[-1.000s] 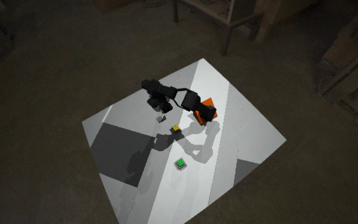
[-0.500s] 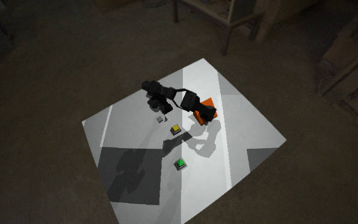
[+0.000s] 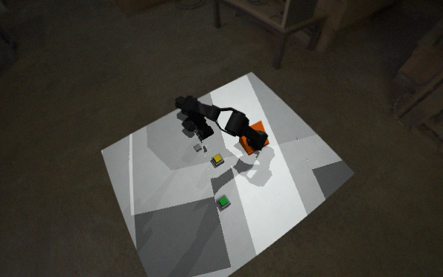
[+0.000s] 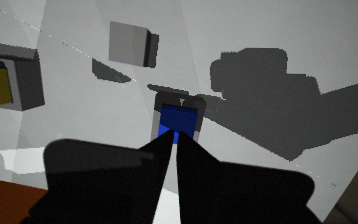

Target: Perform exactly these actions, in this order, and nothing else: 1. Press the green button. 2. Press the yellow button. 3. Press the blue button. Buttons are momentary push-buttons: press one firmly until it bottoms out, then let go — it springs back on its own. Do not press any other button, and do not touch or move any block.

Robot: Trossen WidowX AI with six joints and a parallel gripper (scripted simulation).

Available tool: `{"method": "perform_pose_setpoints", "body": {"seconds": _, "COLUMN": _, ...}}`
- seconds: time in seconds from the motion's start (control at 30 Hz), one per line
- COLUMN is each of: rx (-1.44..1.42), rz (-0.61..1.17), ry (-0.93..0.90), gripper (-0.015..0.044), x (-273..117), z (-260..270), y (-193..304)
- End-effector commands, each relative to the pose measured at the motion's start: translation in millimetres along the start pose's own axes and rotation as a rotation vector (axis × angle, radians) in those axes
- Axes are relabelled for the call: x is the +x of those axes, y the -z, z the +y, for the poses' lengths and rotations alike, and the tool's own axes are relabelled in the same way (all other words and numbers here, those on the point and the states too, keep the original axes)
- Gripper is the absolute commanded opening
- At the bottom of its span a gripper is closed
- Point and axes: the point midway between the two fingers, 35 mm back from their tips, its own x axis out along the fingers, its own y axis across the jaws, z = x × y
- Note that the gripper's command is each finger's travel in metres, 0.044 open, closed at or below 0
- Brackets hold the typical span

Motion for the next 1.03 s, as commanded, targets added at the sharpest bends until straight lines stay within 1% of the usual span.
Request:
{"method": "perform_pose_setpoints", "body": {"seconds": 0.0, "rx": -0.008, "rz": 0.001, "ry": 0.009, "gripper": 0.0020, "x": -11, "z": 0, "y": -1}}
{"method": "perform_pose_setpoints", "body": {"seconds": 0.07, "rx": -0.005, "rz": 0.003, "ry": 0.017, "gripper": 0.0072, "x": -17, "z": 8, "y": -9}}
{"method": "perform_pose_setpoints", "body": {"seconds": 0.13, "rx": 0.002, "rz": 0.004, "ry": 0.037, "gripper": 0.0125, "x": -29, "z": 34, "y": -31}}
{"method": "perform_pose_setpoints", "body": {"seconds": 0.3, "rx": 0.010, "rz": -0.001, "ry": 0.070, "gripper": 0.0256, "x": -53, "z": 119, "y": -77}}
{"method": "perform_pose_setpoints", "body": {"seconds": 0.47, "rx": 0.008, "rz": -0.011, "ry": 0.070, "gripper": 0.0387, "x": -64, "z": 220, "y": -96}}
{"method": "perform_pose_setpoints", "body": {"seconds": 0.5, "rx": 0.007, "rz": -0.012, "ry": 0.066, "gripper": 0.0400, "x": -65, "z": 241, "y": -95}}
{"method": "perform_pose_setpoints", "body": {"seconds": 0.6, "rx": 0.002, "rz": -0.013, "ry": 0.046, "gripper": 0.0400, "x": -68, "z": 302, "y": -86}}
{"method": "perform_pose_setpoints", "body": {"seconds": 0.7, "rx": -0.003, "rz": -0.007, "ry": 0.015, "gripper": 0.0400, "x": -71, "z": 361, "y": -64}}
{"method": "perform_pose_setpoints", "body": {"seconds": 0.77, "rx": -0.006, "rz": 0.000, "ry": -0.004, "gripper": 0.0400, "x": -72, "z": 388, "y": -49}}
{"method": "perform_pose_setpoints", "body": {"seconds": 1.0, "rx": -0.007, "rz": 0.002, "ry": -0.009, "gripper": 0.0400, "x": -72, "z": 394, "y": -45}}
